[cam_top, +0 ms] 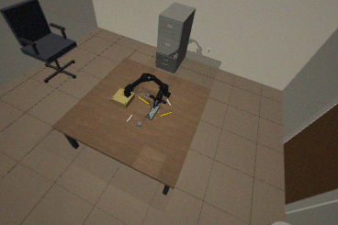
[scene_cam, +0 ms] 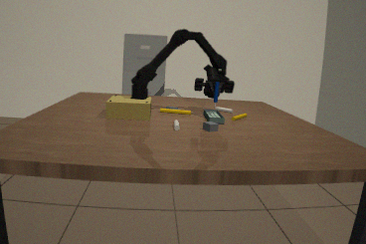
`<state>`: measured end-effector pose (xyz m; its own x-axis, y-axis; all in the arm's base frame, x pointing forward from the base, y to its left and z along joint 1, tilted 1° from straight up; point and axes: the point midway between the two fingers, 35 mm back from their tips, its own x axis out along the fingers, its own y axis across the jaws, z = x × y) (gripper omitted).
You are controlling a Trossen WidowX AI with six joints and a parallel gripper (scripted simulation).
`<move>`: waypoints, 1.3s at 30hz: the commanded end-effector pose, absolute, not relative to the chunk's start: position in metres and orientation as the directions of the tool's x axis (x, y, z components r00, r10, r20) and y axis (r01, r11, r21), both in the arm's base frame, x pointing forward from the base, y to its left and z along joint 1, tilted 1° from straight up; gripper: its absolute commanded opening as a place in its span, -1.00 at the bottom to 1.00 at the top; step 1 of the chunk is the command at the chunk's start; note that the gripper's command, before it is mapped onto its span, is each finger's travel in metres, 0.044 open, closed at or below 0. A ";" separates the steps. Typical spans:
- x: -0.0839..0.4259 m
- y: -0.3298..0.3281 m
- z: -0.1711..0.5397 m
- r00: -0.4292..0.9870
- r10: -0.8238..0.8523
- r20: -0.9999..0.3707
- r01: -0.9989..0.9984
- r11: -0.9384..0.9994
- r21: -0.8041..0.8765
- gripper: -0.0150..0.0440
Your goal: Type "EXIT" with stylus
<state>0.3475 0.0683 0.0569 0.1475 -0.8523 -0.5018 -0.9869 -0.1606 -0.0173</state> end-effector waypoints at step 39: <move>0.343 0.066 0.025 0.147 -0.851 -0.505 -0.987 -0.158 -0.022 -0.22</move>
